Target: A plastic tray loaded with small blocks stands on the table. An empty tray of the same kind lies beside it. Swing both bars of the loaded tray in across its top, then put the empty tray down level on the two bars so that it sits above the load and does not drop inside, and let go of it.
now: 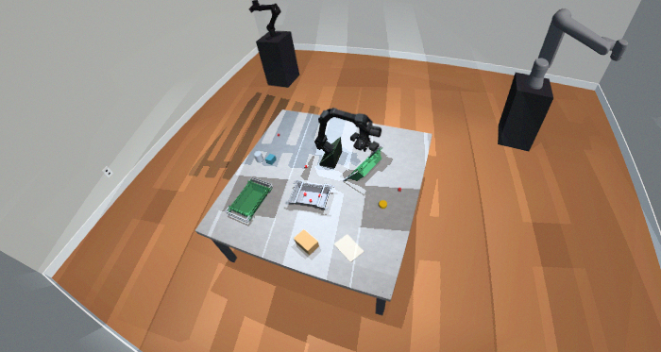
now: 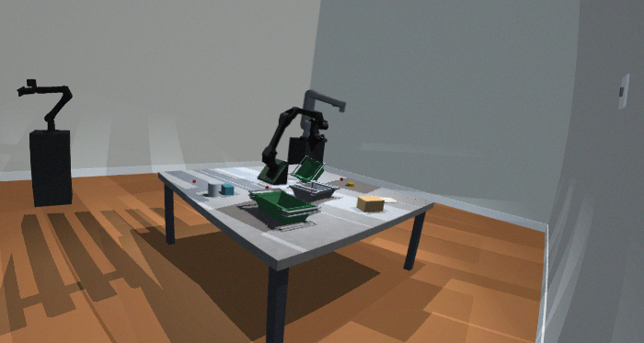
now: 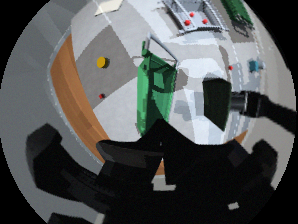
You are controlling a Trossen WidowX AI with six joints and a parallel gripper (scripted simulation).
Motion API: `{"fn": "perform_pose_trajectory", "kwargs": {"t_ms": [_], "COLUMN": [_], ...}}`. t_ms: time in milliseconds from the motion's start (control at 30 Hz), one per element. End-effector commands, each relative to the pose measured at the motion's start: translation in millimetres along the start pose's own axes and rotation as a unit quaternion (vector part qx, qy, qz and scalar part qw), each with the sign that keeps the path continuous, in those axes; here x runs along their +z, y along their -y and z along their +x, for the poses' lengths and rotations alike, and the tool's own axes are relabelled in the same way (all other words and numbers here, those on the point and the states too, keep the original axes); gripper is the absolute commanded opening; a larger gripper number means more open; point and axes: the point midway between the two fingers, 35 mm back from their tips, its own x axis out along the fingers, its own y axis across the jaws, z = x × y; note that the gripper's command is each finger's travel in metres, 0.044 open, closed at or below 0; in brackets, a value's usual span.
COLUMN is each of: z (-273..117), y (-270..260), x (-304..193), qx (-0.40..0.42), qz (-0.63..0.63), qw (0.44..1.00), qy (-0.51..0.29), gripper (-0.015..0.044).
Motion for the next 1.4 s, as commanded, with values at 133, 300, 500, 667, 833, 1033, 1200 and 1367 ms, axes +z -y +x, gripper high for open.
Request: {"fn": "perform_pose_trajectory", "kwargs": {"t_ms": [133, 300, 500, 667, 833, 1033, 1200, 1367], "z": [25, 46, 70, 80, 80, 80, 79, 79], "y": [-3, -3, -1, 0, -1, -8, -15, -22], "x": [-3, -3, -2, -2, -2, -3, -3, -3], "qx": [-0.003, -0.003, -0.003, -0.003, -0.003, -0.002, -0.002, -0.002], "qz": [0.004, 0.004, 0.004, 0.004, 0.004, 0.005, 0.005, 0.005], "qw": [1.0, 1.0, 1.0, 1.0, 1.0, 1.0, 1.0, 1.0], "qy": [-0.003, -0.003, -0.003, -0.003, -0.003, -0.003, -0.003, -0.003], "gripper": [0.0, 0.0, 0.0, 0.0, 0.0, 0.0, 0.0, 0.0]}}
